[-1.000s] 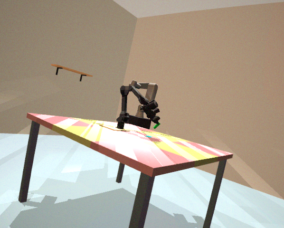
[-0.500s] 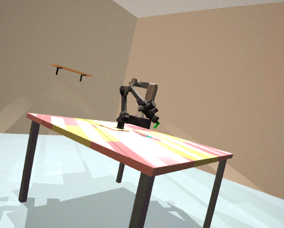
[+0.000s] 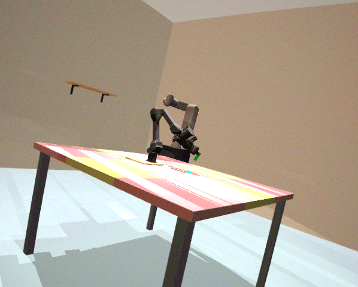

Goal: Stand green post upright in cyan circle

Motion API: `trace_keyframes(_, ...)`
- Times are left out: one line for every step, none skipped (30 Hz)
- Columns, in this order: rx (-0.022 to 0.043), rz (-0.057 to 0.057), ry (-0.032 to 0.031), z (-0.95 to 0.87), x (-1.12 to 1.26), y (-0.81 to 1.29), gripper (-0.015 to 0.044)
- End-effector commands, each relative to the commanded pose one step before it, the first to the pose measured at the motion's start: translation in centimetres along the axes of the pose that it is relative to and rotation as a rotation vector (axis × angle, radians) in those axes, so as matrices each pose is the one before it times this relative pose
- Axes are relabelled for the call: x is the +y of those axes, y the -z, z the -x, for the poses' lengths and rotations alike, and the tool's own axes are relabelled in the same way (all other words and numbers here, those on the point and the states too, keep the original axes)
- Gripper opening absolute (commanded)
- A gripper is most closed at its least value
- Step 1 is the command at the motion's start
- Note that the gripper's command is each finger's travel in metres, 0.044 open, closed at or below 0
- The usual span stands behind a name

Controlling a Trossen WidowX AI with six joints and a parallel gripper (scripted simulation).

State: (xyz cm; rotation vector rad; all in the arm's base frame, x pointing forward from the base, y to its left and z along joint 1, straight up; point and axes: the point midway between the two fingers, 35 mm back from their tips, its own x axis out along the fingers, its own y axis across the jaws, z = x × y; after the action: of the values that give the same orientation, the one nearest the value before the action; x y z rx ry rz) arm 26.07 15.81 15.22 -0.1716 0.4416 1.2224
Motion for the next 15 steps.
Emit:
trace_keyframes(-0.02761,0.0070,0.00101,0.394,0.167,-0.215,0.0023)
trace_keyframes(-0.00601,0.0015,-0.00093,0.057,0.023,0.006,0.0023)
trace_keyframes(-0.00598,0.0015,-0.00094,0.057,0.024,0.006,0.0023)
trace_keyframes(-0.00595,0.0016,-0.00095,0.057,0.025,0.006,0.0023)
trace_keyframes(-0.00593,0.0016,-0.00096,0.058,0.026,0.006,0.0023)
trace_keyframes(-0.00590,0.0016,-0.00097,0.058,0.027,0.006,0.0023)
trace_keyframes(-0.00587,0.0017,-0.00098,0.059,0.028,0.006,0.0023)
trace_keyframes(-0.00585,0.0017,-0.00099,0.059,0.029,0.006,0.0023)
trace_keyframes(-0.00582,0.0017,-0.00101,0.060,0.030,0.006,0.0023)
trace_keyframes(-0.00579,0.0018,-0.00102,0.060,0.031,0.006,0.0023)
trace_keyframes(-0.00576,0.0018,-0.00103,0.060,0.032,0.006,0.0023)
trace_keyframes(-0.00573,0.0018,-0.00104,0.061,0.033,0.006,0.0023)
trace_keyframes(-0.00570,0.0019,-0.00105,0.061,0.034,0.006,0.0023)
trace_keyframes(-0.00568,0.0019,-0.00106,0.062,0.035,0.006,0.0023)
trace_keyframes(-0.00565,0.0019,-0.00108,0.062,0.036,0.006,0.0023)
